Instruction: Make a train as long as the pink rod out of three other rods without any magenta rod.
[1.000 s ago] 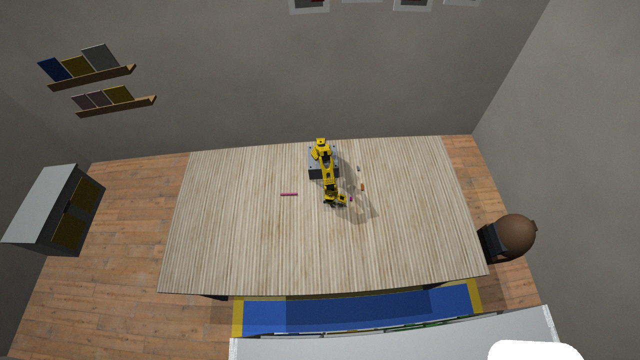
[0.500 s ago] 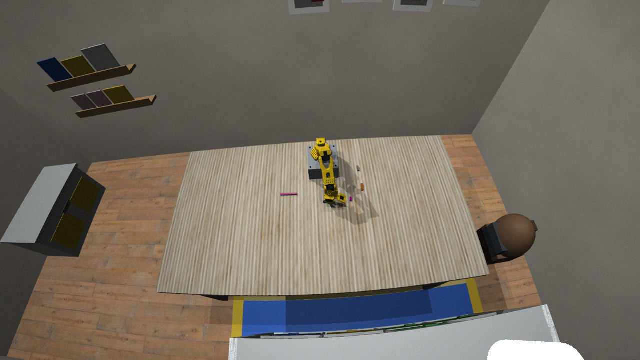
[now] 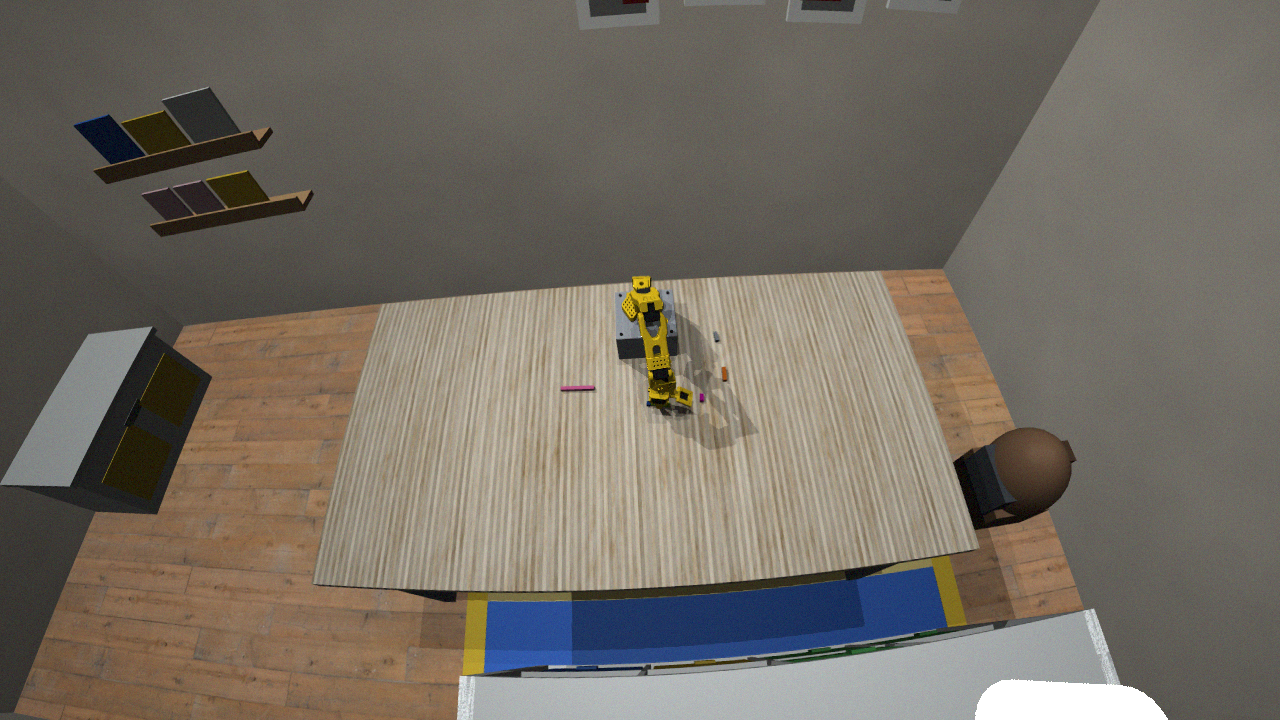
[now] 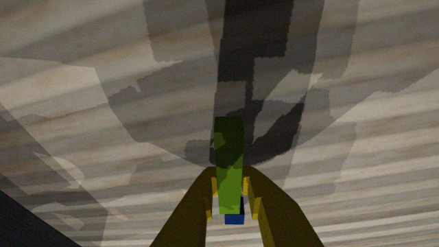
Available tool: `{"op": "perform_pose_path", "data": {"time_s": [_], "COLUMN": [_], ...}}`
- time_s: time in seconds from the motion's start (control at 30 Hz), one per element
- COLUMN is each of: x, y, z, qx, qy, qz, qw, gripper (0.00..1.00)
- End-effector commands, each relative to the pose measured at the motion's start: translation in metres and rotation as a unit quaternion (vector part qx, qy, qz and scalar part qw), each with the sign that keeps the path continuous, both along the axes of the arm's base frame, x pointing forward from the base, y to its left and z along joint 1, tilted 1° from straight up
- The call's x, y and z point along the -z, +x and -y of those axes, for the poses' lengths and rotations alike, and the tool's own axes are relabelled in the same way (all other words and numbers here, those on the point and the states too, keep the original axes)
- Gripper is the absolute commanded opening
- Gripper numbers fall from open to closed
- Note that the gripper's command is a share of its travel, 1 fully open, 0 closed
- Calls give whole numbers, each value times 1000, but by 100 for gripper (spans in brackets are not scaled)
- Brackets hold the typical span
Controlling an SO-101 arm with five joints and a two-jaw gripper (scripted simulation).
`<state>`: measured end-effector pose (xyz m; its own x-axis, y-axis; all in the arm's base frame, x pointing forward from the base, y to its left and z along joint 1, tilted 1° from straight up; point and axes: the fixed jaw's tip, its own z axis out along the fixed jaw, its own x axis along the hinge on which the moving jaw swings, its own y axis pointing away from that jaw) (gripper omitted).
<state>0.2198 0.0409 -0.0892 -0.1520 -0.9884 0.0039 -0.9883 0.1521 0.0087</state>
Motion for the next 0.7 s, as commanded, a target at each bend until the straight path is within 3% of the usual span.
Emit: {"op": "perform_pose_path", "data": {"time_s": [0.0, 0.67], "x": [-1, -3], "y": [1, 5], "z": [2, 2], "qx": [1, 1], "qy": [1, 2], "qz": [4, 8], "qw": [1000, 1000], "gripper": [0, 0]}}
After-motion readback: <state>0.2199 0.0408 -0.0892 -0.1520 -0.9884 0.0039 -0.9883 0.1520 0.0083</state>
